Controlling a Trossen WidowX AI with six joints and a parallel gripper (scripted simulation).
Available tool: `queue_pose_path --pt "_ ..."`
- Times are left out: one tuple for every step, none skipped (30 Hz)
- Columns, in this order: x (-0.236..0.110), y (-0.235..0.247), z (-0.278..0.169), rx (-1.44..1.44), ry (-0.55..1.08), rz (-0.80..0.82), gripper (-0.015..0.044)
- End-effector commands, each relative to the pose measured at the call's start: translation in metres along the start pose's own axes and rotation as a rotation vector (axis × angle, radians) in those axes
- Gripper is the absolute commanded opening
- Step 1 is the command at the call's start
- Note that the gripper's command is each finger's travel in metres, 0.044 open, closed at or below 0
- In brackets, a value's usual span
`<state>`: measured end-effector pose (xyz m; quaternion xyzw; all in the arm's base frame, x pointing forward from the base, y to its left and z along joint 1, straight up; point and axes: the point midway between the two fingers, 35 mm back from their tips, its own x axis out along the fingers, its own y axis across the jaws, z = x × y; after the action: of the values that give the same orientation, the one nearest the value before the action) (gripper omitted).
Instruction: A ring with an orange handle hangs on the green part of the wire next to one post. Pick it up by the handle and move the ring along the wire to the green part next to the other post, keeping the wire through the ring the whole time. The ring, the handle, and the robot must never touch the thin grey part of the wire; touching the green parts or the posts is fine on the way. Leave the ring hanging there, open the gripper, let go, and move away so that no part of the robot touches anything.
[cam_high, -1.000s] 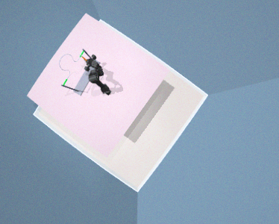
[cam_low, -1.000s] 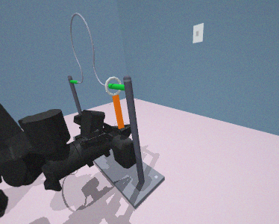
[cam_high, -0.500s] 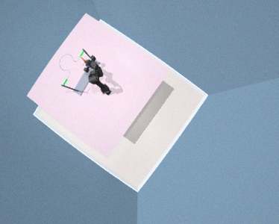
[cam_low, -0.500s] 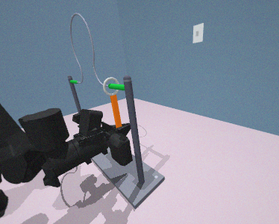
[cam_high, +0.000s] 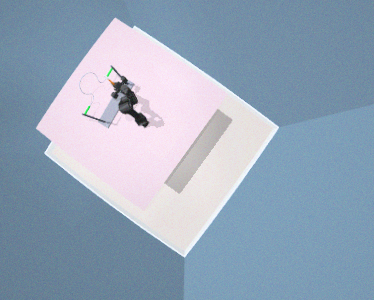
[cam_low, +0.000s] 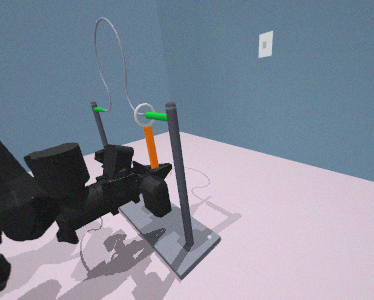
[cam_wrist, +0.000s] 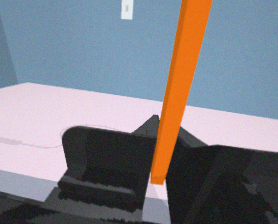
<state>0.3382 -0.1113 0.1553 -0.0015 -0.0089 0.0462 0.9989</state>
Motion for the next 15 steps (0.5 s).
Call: queue_pose_path --pt "-0.001 0.007 0.001 0.016 -0.004 -0.001 -0.015" --pt "-0.001 0.008 0.001 0.02 -0.004 -0.001 -0.015" --pt "-0.001 0.01 0.001 0.026 -0.004 -0.001 -0.015" --pt "-0.001 0.012 0.001 0.032 -0.004 -0.001 -0.015" --pt "-0.001 0.013 0.001 0.038 -0.004 -0.001 -0.015" --pt "-0.001 0.015 0.001 0.045 -0.004 -0.001 -0.015" --pt "0.0 0.017 0.001 0.051 -0.004 -0.001 -0.015" --pt "0.0 0.019 0.001 0.06 -0.004 -0.001 -0.015" --pt "0.0 0.021 0.002 0.07 -0.004 -0.001 -0.015" --pt "0.0 0.023 0.002 0.08 -0.004 -0.001 -0.015" --pt "0.0 0.026 0.002 0.09 -0.004 -0.001 -0.015" --pt "0.0 0.028 0.002 0.1 -0.004 -0.001 -0.015" --pt "0.0 0.029 0.002 0.108 -0.004 -0.001 -0.015" --pt "0.0 0.031 0.002 0.118 -0.004 -0.001 -0.015" --pt "0.0 0.034 0.002 0.131 -0.004 -0.001 -0.015"
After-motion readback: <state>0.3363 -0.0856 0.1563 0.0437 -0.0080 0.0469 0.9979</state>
